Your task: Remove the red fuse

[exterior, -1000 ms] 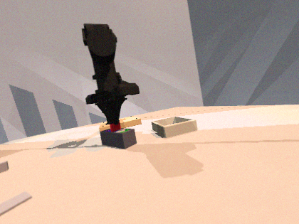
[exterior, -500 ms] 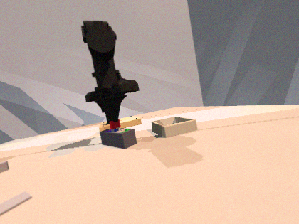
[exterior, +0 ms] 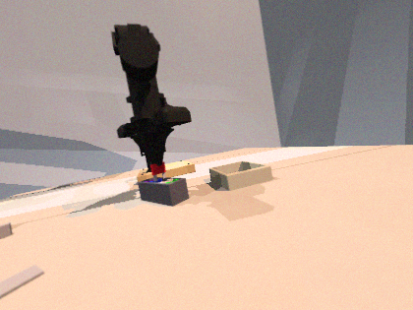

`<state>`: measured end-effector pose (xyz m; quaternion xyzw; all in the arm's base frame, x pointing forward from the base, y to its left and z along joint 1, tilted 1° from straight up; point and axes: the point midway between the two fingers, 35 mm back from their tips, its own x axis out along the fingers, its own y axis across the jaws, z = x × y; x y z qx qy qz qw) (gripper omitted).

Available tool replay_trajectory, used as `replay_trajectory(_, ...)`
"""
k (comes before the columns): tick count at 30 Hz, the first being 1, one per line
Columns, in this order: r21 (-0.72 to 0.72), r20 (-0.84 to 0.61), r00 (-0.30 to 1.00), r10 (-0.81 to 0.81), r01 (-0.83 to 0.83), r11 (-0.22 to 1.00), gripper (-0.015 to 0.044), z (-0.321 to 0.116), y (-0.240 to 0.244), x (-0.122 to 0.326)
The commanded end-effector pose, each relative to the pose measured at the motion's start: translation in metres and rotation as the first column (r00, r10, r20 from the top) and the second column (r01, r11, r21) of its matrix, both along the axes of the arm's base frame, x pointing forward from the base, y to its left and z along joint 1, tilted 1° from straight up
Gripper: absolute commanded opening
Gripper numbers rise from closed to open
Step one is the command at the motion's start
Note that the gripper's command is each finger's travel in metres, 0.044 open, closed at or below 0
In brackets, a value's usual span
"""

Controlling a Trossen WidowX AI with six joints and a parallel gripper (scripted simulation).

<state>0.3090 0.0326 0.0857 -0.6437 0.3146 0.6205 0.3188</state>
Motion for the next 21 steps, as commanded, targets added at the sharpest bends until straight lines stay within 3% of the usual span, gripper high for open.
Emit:
replay_trajectory(1,-0.004,0.000,1.000,-0.006,0.006,1.000,0.0000,0.004,-0.001,0.000)
replay_trajectory(17,-0.004,0.000,1.000,-0.007,0.007,1.000,0.0000,0.024,0.001,-0.001)
replay_trajectory(21,-0.002,0.000,1.000,-0.007,0.007,1.000,0.0000,0.024,0.019,0.002)
